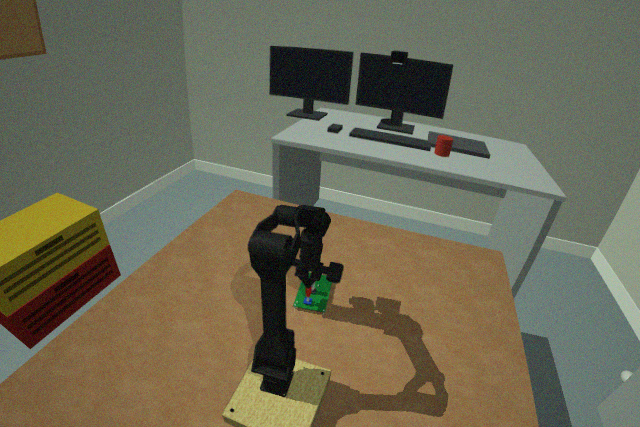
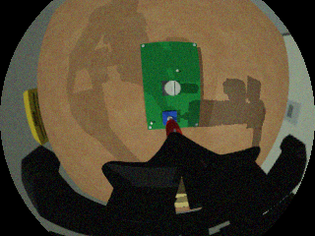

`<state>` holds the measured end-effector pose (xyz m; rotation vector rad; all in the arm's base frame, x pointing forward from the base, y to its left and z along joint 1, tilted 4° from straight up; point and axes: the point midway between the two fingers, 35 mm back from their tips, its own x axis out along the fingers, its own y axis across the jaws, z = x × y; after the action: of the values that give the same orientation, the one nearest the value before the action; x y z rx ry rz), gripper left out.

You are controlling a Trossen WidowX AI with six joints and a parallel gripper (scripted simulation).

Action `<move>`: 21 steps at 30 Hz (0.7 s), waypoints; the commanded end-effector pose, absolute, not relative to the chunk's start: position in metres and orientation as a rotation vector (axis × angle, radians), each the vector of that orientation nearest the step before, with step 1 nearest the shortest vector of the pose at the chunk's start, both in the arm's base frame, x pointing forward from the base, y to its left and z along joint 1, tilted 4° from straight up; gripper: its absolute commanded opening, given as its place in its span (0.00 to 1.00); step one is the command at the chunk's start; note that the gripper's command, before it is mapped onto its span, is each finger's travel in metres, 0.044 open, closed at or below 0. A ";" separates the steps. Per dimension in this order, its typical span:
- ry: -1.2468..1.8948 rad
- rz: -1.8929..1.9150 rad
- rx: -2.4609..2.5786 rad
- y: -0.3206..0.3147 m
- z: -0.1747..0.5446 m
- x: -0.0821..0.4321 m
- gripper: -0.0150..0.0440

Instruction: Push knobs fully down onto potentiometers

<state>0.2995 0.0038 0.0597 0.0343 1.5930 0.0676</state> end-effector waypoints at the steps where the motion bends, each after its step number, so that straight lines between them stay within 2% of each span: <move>1: 1.594 0.060 0.032 0.003 0.058 0.300 0.25; 21: 1.594 0.060 0.032 0.003 0.056 0.299 0.25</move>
<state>0.2993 0.0038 0.0588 0.0342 1.5934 0.0675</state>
